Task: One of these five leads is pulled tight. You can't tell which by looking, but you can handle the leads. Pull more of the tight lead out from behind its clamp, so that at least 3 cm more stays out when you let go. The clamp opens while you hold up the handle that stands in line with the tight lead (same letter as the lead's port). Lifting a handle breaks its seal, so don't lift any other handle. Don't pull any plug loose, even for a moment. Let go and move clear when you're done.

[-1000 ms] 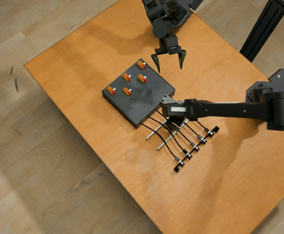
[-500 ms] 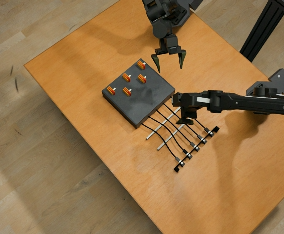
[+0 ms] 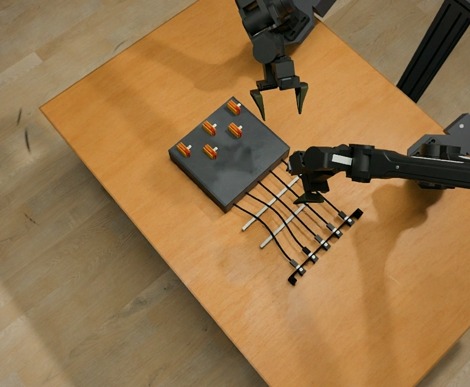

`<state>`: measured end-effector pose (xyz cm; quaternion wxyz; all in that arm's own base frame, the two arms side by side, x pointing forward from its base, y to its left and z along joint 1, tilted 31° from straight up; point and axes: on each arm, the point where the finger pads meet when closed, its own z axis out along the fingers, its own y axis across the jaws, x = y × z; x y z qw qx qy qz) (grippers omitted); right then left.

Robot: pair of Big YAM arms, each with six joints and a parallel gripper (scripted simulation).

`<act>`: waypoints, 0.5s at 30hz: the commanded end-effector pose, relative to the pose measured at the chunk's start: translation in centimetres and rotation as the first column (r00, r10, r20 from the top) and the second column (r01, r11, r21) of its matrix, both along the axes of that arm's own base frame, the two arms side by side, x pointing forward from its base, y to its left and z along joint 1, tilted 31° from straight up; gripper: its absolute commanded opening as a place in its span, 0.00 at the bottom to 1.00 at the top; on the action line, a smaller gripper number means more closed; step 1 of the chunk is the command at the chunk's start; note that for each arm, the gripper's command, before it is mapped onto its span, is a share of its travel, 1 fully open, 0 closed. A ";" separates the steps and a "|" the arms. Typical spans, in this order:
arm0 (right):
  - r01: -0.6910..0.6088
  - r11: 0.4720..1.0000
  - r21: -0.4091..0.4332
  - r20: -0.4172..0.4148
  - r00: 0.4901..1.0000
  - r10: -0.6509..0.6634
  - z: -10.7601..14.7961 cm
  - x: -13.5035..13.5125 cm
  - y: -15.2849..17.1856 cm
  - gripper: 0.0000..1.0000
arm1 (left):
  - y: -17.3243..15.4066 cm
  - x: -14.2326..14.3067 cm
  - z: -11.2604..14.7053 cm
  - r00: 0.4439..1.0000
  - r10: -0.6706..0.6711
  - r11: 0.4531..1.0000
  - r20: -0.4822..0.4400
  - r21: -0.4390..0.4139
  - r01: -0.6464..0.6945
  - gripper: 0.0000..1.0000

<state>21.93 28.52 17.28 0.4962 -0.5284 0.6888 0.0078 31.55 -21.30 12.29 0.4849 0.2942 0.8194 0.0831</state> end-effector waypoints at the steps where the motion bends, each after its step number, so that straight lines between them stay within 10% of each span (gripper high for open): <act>1: -0.003 1.000 0.026 0.014 1.000 0.002 1.6 0.3 0.7 1.00 | -0.2 0.4 1.1 1.000 0.012 0.999 0.023 -0.034 -0.011 1.00; 4: -0.003 1.000 0.026 0.014 1.000 0.002 1.6 0.3 0.7 1.00 | -0.2 0.3 0.6 1.000 0.010 1.000 0.010 -0.022 -0.010 1.00; 10: 0.118 0.989 0.085 -0.018 0.993 -0.116 0.9 3.1 -0.9 1.00 | 0.3 1.7 -0.5 0.997 -0.071 0.982 -0.042 0.173 0.078 0.32; 15: 0.308 0.944 0.119 -0.061 0.951 -0.303 -2.0 7.1 -5.4 1.00 | 0.9 3.1 -3.3 0.968 -0.164 0.907 -0.188 0.356 0.223 0.32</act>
